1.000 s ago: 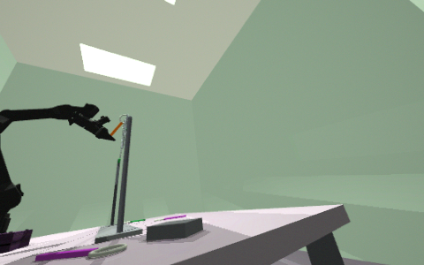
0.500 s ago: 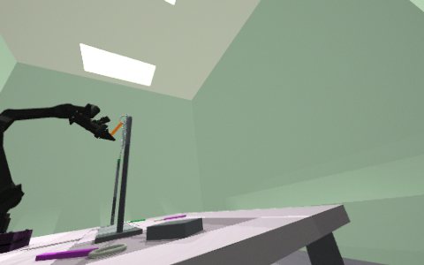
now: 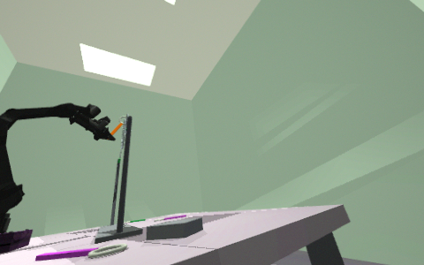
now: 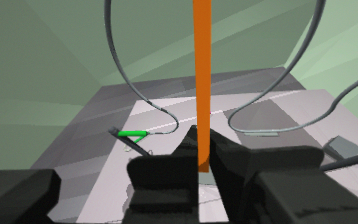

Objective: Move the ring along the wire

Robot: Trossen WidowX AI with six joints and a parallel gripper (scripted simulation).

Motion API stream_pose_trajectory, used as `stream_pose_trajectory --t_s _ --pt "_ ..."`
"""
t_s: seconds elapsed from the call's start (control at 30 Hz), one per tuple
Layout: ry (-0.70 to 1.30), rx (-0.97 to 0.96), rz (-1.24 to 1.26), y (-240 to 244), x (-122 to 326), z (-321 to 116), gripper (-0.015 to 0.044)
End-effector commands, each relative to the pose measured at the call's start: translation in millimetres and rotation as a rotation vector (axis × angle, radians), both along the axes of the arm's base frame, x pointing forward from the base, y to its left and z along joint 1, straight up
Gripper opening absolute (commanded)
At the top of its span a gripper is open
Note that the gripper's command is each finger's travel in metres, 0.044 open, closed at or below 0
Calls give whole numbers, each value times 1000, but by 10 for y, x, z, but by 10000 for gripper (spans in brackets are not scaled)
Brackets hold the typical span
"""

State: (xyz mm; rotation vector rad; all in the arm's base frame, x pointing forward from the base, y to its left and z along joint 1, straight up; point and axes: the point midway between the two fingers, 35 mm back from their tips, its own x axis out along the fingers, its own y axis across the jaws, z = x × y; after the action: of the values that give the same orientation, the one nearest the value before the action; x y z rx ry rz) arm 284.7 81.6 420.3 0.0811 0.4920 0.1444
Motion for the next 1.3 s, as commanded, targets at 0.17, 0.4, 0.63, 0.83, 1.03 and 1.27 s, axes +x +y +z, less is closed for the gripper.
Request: stream_pose_trajectory --t_s 0.17,0.4,0.63,0.83,1.03,1.27 --pt "0 -117 -3 -38 7 -2 -150" --pt "-1 -204 -5 -67 7 2 -150" --pt "-2 -291 -7 -96 7 8 -150" --pt "-3 -365 -8 -121 7 15 -150" --pt "-4 -440 -9 -145 7 24 -150" --pt "-5 -527 -11 -172 7 36 -150"
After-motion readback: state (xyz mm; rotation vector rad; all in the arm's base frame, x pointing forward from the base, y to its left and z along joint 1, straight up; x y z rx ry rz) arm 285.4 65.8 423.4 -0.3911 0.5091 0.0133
